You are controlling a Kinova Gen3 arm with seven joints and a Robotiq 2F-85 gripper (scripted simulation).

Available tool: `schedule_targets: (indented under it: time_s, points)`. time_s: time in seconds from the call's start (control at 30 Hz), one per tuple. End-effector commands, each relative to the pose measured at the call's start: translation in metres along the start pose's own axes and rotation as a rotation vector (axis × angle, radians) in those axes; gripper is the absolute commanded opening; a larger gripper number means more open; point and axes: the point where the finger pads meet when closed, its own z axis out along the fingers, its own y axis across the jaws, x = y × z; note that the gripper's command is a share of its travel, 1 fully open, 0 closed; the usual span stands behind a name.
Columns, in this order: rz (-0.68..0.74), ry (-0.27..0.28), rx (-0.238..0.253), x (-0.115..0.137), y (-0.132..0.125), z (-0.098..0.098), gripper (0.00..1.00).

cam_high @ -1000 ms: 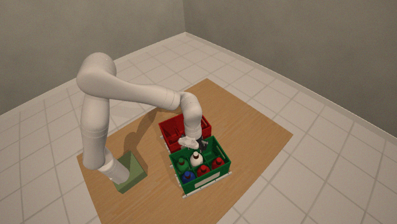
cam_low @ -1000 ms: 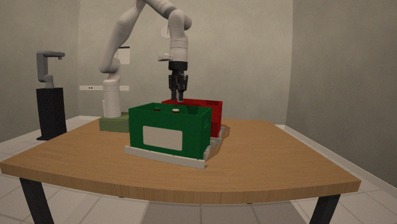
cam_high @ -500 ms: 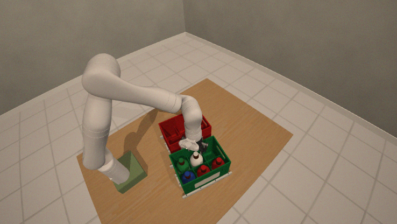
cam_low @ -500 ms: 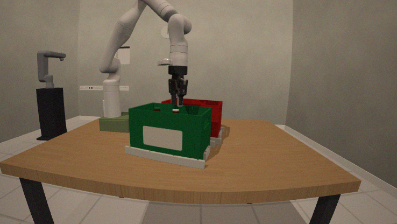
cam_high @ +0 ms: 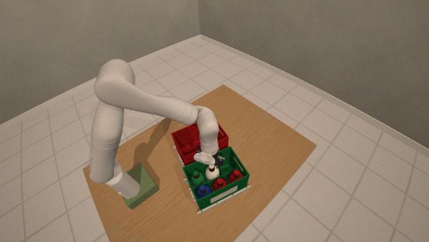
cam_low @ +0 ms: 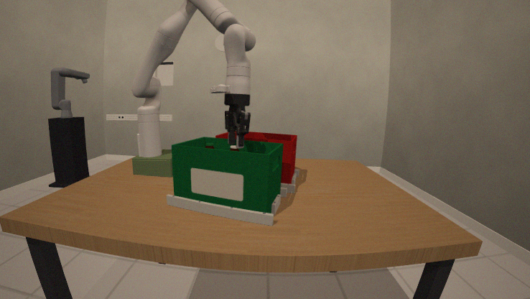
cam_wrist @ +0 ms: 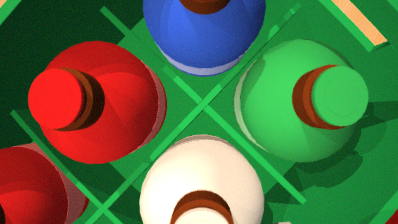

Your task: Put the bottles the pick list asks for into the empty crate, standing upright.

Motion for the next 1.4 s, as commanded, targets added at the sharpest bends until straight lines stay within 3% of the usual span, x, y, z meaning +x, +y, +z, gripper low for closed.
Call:
schedule_targets:
  time_s: [0.0,0.53,0.93,0.97,1.37]
  points:
    - [0.000,-0.001,0.002,0.000,0.000,0.003,0.67]
    - [0.000,-0.001,0.002,0.000,0.000,0.022,0.67]
    - [0.000,-0.001,0.002,0.000,0.000,0.022,0.67]
    - [0.000,-0.001,0.002,0.000,0.000,0.018,0.48]
    - [0.000,-0.001,0.001,0.000,0.000,0.018,0.48]
